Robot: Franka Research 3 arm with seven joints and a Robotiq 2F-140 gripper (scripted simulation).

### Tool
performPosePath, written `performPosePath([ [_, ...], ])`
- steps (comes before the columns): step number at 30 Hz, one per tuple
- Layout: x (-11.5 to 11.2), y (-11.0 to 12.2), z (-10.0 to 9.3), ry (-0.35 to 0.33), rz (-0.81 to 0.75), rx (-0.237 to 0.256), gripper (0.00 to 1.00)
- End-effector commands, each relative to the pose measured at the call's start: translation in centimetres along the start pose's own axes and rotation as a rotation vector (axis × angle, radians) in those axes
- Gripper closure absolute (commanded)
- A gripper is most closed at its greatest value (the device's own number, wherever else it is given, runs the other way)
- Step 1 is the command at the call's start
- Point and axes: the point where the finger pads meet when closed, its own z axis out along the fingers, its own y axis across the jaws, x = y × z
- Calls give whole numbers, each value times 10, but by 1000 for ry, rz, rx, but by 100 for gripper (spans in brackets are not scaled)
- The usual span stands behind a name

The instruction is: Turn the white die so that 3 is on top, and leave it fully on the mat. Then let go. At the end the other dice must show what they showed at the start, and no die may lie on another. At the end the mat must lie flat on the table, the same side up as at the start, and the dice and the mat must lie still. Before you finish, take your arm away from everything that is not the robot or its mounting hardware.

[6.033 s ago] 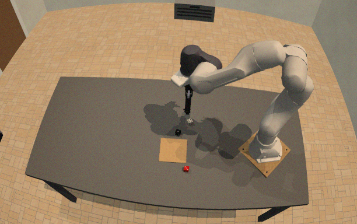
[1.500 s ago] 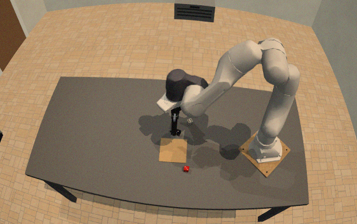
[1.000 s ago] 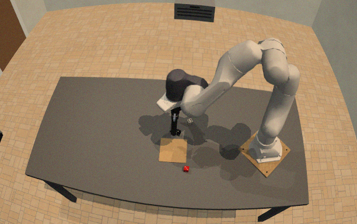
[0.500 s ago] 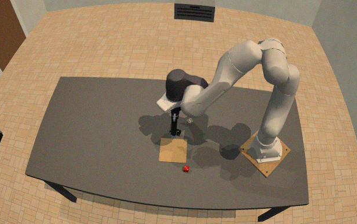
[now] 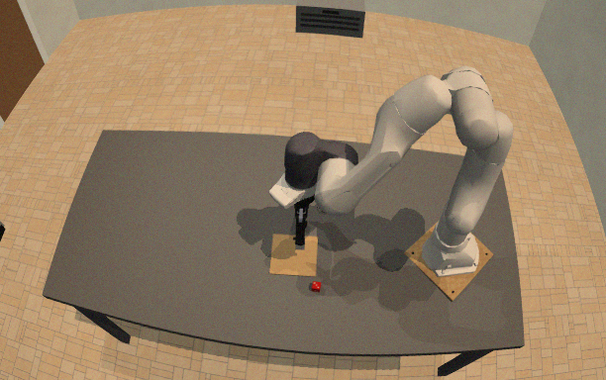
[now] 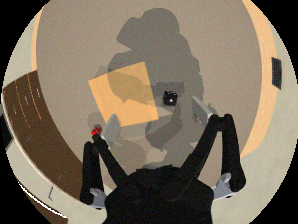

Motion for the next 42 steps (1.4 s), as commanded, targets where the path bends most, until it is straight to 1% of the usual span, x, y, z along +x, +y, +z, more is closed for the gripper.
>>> performPosePath([
  [1,-5,-28,-1,6,39,2,0],
  [8,-21,-92,-1,6,39,2,0],
  [12,-28,-123,-1,6,39,2,0],
  [14,-28,-123,-1,6,39,2,0],
  [17,-33,-141,-1,6,39,2,0],
  [20,-36,-154,-1,6,39,2,0],
  [26,-39,-166,-1,6,39,2,0],
  [42,-39,-166,-1,6,39,2,0],
])
